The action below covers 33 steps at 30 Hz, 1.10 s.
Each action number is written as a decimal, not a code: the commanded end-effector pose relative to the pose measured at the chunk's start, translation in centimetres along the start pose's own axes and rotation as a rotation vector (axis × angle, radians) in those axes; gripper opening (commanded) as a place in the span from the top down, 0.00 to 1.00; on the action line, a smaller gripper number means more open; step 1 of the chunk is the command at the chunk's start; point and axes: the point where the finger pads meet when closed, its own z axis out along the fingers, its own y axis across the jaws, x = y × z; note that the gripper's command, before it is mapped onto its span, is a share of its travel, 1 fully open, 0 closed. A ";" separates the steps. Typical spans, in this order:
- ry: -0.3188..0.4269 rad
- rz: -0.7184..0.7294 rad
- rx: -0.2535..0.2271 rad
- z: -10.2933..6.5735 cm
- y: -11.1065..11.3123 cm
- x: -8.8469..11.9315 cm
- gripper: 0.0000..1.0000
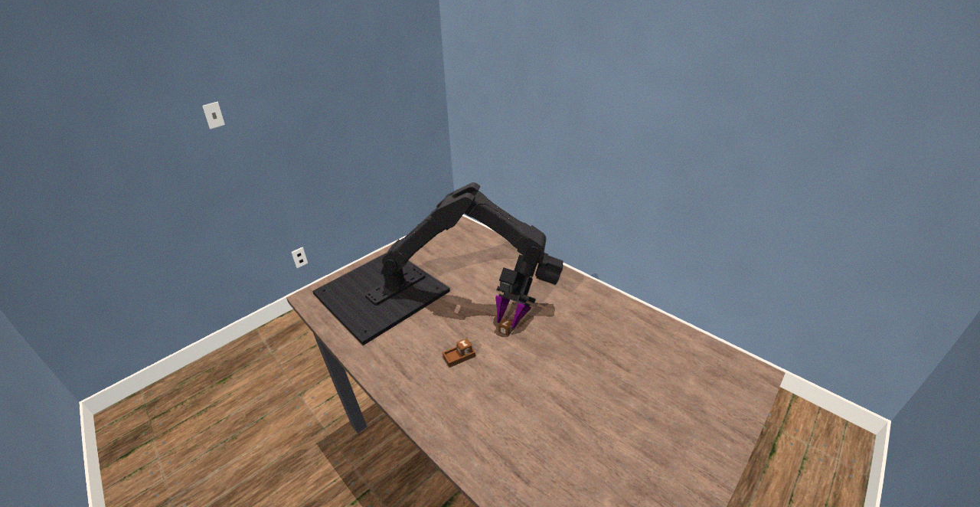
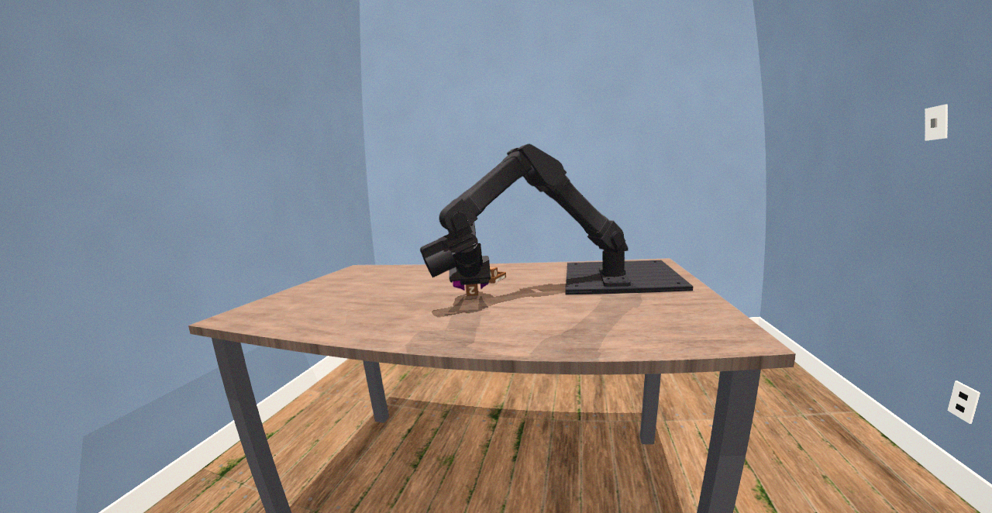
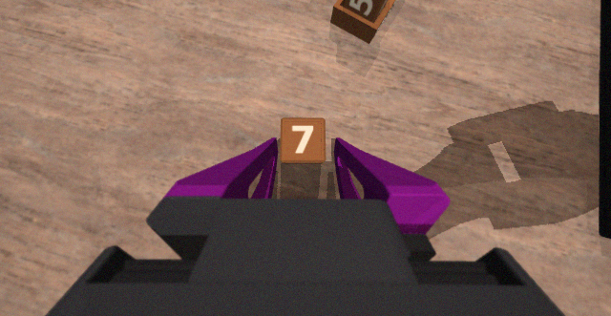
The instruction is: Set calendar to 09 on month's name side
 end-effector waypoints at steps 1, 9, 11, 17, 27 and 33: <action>-0.012 0.012 -0.020 -0.3 0.4 -0.4 0.53; -0.012 0.012 -0.020 0.0 0.4 -0.2 0.53; -0.012 0.012 -0.020 0.0 0.4 -0.2 0.53; -0.012 0.012 -0.020 0.0 0.4 -0.2 0.53; -0.012 0.012 -0.020 0.0 0.4 -0.2 0.53; -0.012 0.012 -0.020 0.0 0.4 -0.2 0.53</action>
